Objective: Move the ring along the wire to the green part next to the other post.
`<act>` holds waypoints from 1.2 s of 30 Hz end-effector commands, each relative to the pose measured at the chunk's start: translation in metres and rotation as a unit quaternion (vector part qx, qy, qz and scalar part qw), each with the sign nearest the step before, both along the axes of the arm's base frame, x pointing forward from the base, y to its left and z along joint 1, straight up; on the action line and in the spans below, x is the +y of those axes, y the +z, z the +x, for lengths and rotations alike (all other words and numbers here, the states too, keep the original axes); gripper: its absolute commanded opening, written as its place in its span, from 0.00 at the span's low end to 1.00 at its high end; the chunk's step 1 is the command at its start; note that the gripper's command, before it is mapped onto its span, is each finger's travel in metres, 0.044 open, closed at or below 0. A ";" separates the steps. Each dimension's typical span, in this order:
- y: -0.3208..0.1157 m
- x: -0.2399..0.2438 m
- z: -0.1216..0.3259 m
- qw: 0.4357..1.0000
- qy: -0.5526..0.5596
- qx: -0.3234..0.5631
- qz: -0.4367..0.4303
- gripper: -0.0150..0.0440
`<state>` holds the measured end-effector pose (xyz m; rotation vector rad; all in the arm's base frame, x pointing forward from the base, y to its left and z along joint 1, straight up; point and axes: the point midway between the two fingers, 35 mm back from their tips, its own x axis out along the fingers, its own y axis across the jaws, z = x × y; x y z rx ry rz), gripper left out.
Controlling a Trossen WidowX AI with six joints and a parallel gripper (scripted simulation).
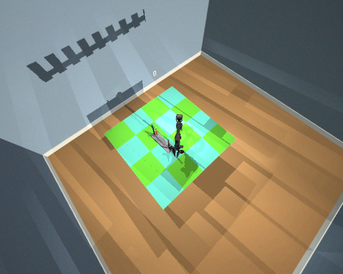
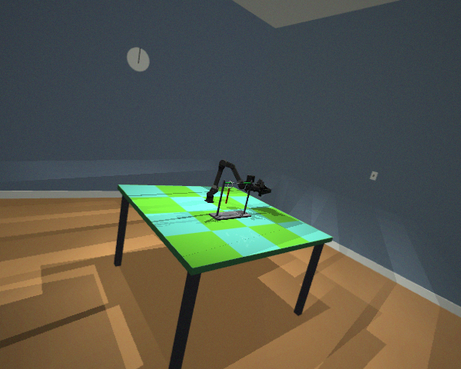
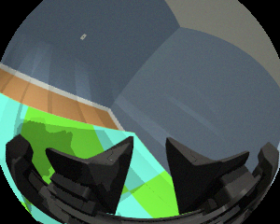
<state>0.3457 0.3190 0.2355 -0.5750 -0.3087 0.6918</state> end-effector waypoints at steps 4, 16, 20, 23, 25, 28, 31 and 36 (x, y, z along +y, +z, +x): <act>0.017 -0.036 0.009 1.000 -0.011 0.003 0.013 0.53; 0.087 -0.082 0.017 0.994 -0.044 -0.015 0.097 0.53; 0.119 -0.098 0.019 0.987 -0.063 -0.031 0.141 0.53; 0.134 -0.113 0.025 0.983 -0.076 -0.035 0.166 0.53; 0.138 -0.134 0.032 0.980 -0.094 -0.035 0.170 0.53; 0.141 -0.161 0.040 0.977 -0.119 -0.036 0.174 0.53; 0.141 -0.193 0.048 0.973 -0.150 -0.036 0.170 0.53; 0.140 -0.247 0.055 0.964 -0.202 -0.033 0.168 0.53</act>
